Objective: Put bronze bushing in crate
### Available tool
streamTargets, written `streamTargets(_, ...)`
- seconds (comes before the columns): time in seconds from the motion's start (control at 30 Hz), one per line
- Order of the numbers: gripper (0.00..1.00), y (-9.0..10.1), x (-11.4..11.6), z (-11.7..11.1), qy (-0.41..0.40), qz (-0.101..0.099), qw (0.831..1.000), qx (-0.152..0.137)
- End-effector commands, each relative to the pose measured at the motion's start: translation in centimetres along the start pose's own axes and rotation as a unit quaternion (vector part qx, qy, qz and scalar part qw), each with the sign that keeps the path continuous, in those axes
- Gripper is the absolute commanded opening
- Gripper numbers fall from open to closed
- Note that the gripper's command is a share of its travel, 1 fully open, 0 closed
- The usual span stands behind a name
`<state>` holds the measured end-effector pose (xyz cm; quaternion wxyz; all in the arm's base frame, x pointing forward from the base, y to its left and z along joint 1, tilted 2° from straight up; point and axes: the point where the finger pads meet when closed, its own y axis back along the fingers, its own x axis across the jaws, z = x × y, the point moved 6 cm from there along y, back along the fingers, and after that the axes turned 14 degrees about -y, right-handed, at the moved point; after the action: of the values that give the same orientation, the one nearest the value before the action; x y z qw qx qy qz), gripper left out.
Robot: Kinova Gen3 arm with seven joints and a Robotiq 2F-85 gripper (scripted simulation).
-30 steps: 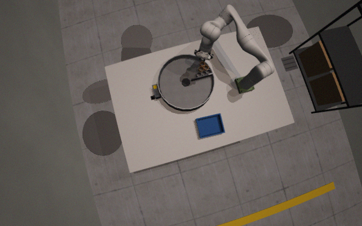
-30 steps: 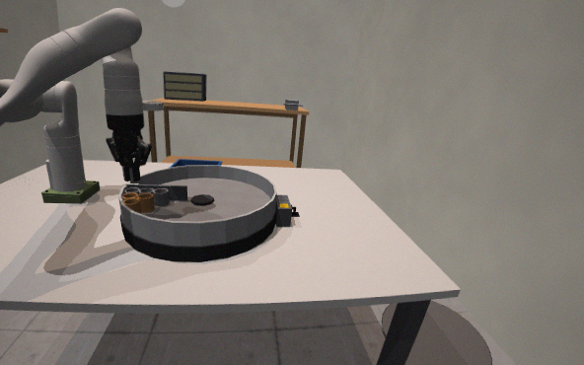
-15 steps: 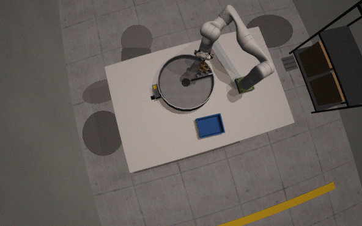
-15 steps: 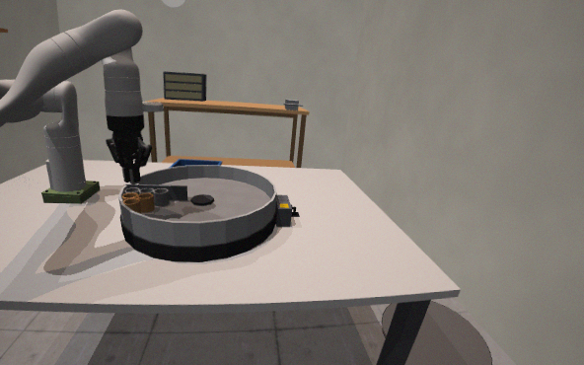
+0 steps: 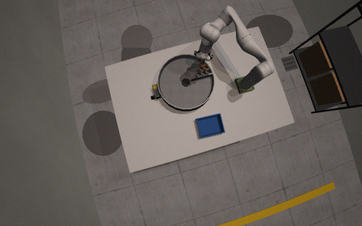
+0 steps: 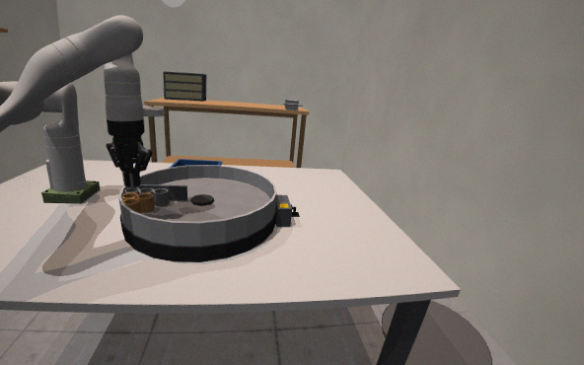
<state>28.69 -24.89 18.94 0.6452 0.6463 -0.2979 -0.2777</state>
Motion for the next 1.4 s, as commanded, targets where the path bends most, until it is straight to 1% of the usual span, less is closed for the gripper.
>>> streamTargets(0.0,0.18,-0.5,0.0,-0.1,0.002,0.000,1.000,0.003)
streamTargets(0.3,0.18,-0.5,0.0,-0.1,0.002,0.000,1.000,0.003)
streamTargets(0.47,0.18,-1.8,0.0,0.0,0.002,-0.001,1.000,0.001)
streamTargets(0.87,0.18,-1.8,0.0,0.0,0.002,-0.001,1.000,0.001)
streamTargets(1.03,0.18,-3.2,-0.1,0.0,0.000,-0.002,1.000,0.000)
streamTargets(1.37,0.18,-3.2,-0.1,0.0,0.000,-0.002,1.000,0.000)
